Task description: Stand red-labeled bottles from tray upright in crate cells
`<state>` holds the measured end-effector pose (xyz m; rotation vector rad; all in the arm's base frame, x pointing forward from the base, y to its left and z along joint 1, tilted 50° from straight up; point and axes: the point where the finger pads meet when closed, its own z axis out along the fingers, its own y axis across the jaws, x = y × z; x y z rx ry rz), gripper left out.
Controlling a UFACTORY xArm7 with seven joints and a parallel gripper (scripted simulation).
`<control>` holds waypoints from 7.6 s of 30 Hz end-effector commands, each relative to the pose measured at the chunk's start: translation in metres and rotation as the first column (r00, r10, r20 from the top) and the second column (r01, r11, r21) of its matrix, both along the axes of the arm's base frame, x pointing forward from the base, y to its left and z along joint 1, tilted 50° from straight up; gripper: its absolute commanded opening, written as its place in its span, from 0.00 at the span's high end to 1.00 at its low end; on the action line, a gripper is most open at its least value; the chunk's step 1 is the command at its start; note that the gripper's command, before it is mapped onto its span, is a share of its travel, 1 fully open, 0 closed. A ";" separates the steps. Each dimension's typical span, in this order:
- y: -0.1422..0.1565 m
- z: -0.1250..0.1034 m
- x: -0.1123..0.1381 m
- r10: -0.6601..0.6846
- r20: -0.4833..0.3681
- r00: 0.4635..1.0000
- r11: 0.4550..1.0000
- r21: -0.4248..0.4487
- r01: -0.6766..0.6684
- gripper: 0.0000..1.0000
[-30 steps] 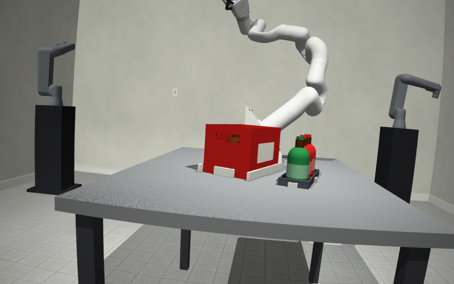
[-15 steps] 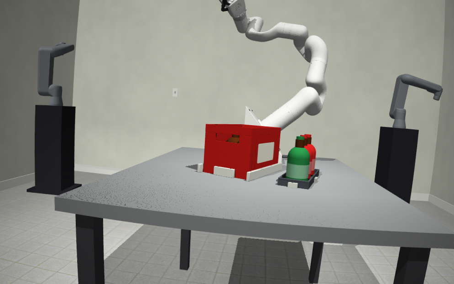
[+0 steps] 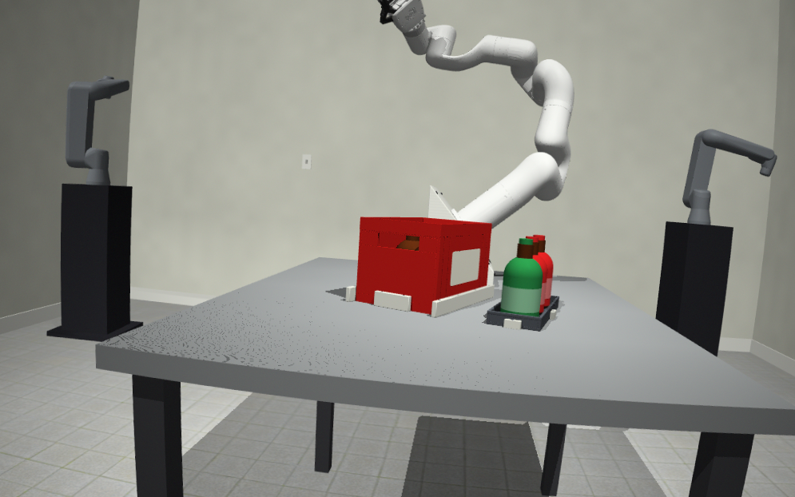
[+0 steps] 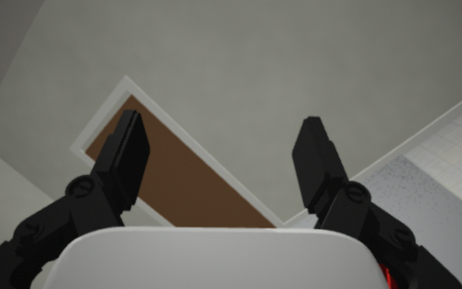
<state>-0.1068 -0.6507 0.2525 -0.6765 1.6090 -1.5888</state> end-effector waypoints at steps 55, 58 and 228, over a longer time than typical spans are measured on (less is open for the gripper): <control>0.086 -0.111 0.221 0.512 -0.306 0.803 0.850 0.045 -0.525 0.00; 0.086 -0.111 0.221 0.512 -0.306 0.803 0.850 0.045 -0.525 0.00; 0.437 -0.274 0.406 0.483 -0.790 -0.378 -0.527 0.082 -0.846 1.00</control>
